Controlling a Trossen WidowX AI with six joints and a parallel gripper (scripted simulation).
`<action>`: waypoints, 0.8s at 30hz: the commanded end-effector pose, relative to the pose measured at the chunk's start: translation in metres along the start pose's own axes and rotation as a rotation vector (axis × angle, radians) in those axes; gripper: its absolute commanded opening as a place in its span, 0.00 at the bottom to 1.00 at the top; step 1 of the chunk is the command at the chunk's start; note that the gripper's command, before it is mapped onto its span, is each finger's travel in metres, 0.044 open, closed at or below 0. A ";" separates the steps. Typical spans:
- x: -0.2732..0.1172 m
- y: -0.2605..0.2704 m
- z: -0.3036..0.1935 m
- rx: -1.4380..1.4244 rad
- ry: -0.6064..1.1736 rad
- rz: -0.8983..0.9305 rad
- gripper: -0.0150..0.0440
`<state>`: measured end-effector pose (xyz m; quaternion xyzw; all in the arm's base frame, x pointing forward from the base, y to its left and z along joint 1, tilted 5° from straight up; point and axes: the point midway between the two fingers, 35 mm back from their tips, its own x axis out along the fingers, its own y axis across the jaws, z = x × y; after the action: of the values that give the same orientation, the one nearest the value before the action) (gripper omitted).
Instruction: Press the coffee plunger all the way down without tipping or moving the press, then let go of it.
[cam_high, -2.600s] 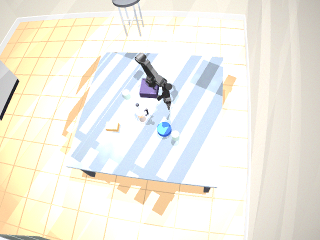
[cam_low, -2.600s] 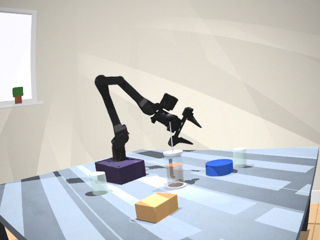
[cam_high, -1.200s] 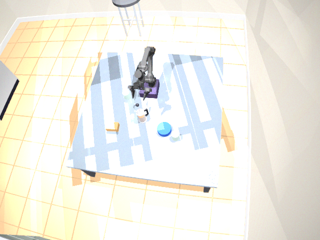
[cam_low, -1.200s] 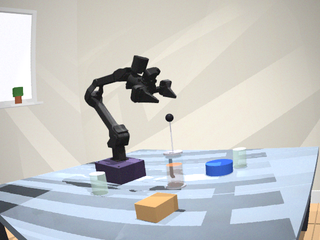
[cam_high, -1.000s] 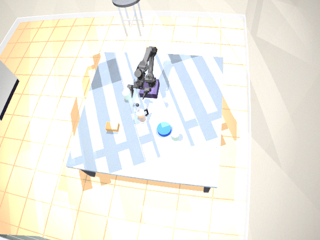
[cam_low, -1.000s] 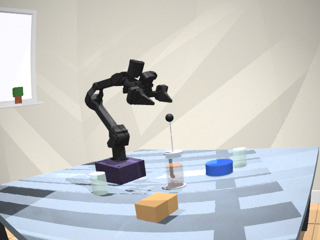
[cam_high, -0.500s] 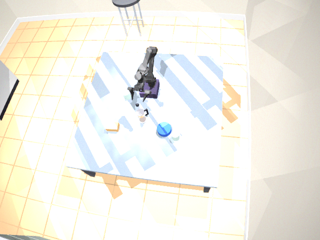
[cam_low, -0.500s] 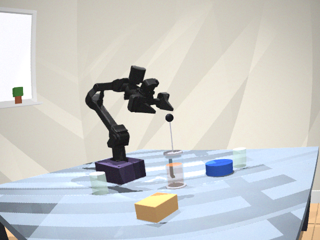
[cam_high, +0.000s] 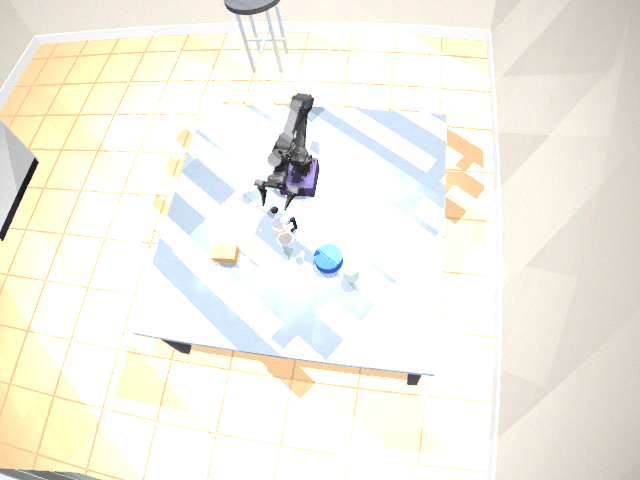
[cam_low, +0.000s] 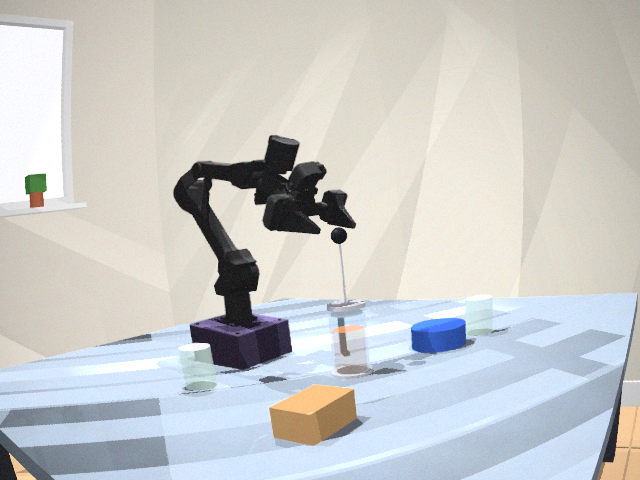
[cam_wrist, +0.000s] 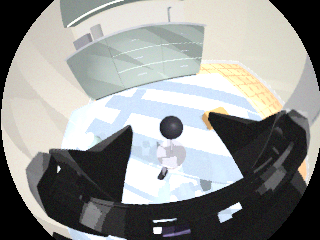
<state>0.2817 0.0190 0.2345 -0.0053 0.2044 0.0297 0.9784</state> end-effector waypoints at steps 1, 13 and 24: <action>0.009 0.000 -0.005 -0.007 0.010 0.003 1.00; 0.011 0.000 -0.005 -0.007 0.010 0.003 0.60; 0.011 0.000 -0.005 -0.007 0.010 0.003 0.45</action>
<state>0.2900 0.0197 0.2273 -0.0055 0.2072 0.0308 0.9778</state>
